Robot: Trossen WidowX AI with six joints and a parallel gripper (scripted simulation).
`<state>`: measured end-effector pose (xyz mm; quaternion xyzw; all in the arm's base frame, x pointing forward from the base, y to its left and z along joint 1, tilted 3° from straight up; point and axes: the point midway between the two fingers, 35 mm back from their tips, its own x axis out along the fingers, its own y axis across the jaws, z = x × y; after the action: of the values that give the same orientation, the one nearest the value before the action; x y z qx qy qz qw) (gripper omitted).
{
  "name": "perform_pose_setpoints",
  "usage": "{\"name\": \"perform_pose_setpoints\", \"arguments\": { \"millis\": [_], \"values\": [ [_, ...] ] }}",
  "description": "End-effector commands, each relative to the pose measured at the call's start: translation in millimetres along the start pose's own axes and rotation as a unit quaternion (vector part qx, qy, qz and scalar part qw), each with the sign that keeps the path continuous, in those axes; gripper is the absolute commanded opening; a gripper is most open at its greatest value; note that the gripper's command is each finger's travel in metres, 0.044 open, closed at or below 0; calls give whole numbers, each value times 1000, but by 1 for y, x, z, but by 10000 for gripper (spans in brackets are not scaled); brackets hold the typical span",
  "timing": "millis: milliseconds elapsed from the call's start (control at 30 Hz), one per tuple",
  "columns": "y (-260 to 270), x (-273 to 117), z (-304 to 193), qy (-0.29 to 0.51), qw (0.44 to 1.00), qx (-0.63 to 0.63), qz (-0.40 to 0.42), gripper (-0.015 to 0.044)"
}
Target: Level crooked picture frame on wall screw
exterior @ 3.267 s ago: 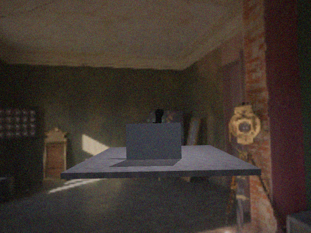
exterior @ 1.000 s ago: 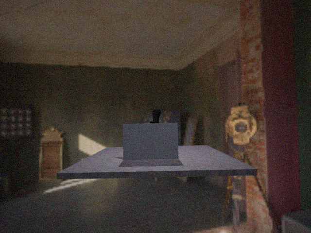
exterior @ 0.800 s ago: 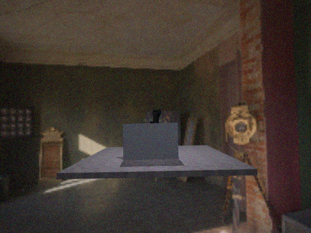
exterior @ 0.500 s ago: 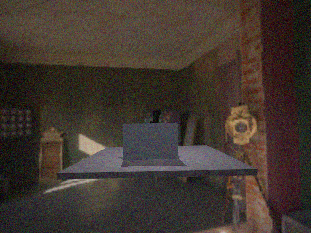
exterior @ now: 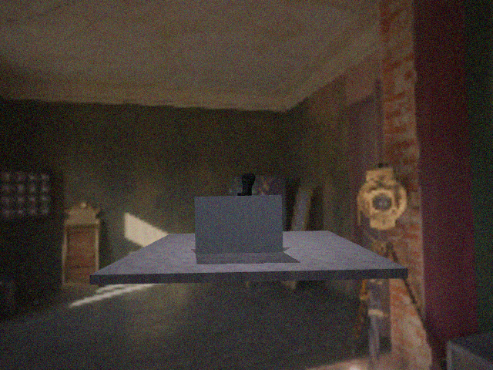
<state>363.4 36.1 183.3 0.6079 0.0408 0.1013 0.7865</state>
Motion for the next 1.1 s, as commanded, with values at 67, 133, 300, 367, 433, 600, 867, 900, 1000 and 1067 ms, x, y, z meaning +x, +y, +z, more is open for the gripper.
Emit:
{"name": "perform_pose_setpoints", "arguments": {
  "millis": [67, 133, 300, 367, 433, 600, 867, 900, 1000, 1067],
  "values": [
    [2, 0, 1, -3, 1000, 0, 4, 0],
    [2, 0, 1, -3, 1000, 0, 4, 0],
    [2, 0, 1, -3, 1000, 0, 4, 0],
    [2, 0, 2, -3, 1000, 0, 4, 0],
    [2, 0, 2, -3, 1000, 0, 4, 0],
    [3, 0, 2, -3, 1000, 0, 4, 0],
    [4, 0, 3, -3, 1000, 0, 4, 0],
    [4, 0, 3, -3, 1000, 0, 4, 0],
    [4, 0, 4, -3, 1000, 0, 4, 0],
    [4, 0, 4, -3, 1000, 0, 4, 0]
  ]
}}
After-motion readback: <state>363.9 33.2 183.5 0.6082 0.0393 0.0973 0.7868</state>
